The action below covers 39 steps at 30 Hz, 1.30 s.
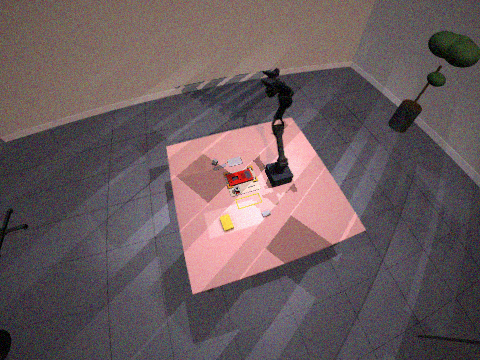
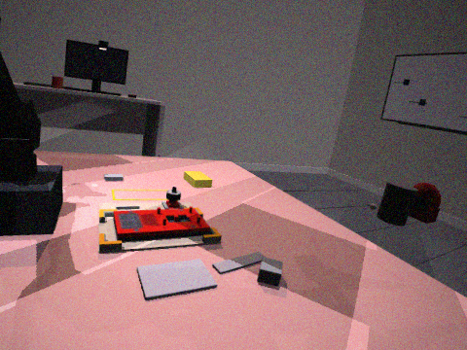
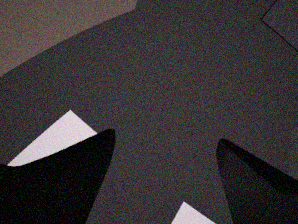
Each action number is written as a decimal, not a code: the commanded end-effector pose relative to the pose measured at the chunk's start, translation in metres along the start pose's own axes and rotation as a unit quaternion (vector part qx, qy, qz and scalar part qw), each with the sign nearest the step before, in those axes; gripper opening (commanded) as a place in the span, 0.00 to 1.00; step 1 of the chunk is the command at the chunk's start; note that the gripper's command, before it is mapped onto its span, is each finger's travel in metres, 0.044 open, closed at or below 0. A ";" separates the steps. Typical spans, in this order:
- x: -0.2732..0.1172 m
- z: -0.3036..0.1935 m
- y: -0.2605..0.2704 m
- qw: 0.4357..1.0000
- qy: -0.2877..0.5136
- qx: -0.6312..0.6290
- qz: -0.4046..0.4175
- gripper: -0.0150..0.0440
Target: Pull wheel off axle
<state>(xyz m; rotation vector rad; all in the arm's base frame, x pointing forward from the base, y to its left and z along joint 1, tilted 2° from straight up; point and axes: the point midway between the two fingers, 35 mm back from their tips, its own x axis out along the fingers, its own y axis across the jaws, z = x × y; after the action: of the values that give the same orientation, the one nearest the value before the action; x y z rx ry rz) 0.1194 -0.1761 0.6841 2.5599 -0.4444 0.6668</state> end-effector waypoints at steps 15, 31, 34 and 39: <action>-0.020 -0.117 -0.181 0.950 0.106 -0.293 -0.025 0.76; 0.001 -0.090 -0.323 0.869 0.122 -0.466 -0.111 0.76; 0.008 -0.073 -0.352 0.850 0.120 -0.493 -0.137 0.76; 0.018 -0.033 -0.401 0.810 0.108 -0.543 -0.195 0.76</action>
<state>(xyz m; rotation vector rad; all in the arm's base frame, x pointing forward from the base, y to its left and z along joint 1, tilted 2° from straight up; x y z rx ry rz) 0.2519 0.1589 0.6155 1.4604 -0.2078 0.4331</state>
